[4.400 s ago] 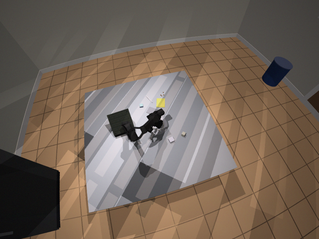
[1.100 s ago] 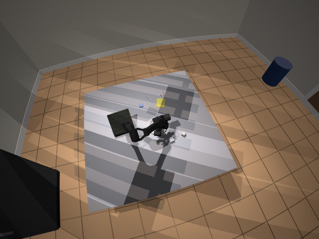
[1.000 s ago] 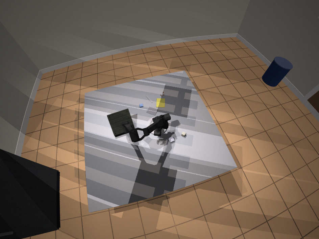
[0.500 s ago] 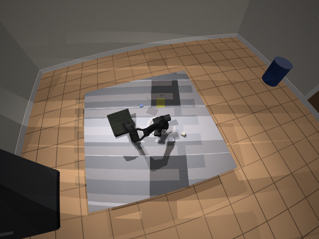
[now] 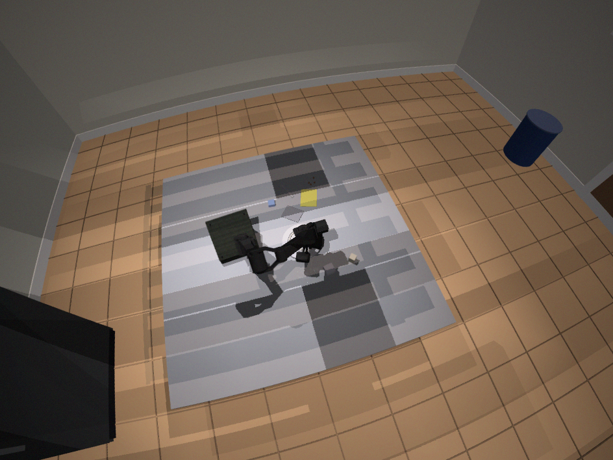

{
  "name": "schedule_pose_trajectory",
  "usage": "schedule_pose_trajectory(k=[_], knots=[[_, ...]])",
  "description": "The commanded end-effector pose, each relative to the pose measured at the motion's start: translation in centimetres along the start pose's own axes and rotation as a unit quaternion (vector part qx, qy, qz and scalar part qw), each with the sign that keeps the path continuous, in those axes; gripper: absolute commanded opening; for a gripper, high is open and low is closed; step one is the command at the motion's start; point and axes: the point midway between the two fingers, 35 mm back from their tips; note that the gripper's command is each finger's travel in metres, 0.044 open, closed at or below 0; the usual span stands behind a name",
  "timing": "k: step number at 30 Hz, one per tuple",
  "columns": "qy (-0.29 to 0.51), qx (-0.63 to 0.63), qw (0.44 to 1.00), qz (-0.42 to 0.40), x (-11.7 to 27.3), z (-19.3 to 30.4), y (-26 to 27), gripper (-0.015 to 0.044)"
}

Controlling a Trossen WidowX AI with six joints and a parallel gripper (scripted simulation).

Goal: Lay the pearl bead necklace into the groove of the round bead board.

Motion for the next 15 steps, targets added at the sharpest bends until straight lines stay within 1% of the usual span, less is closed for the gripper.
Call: schedule_pose_trajectory(k=[1,5,15], knots=[[0.0,0.0,1.0,0.0,0.05,0.0,0.0,0.044],[-0.003,0.0,1.0,0.001,0.62,0.01,0.0,0.044],[-0.003,0.0,1.0,0.001,0.62,0.01,0.0,0.044]])
Point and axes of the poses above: the point midway between the two fingers, 35 mm back from their tips, its own x axis back along the fingers, its own y axis across the jaws, z = x × y, and after that the axes turned 7 degrees about x, right-handed
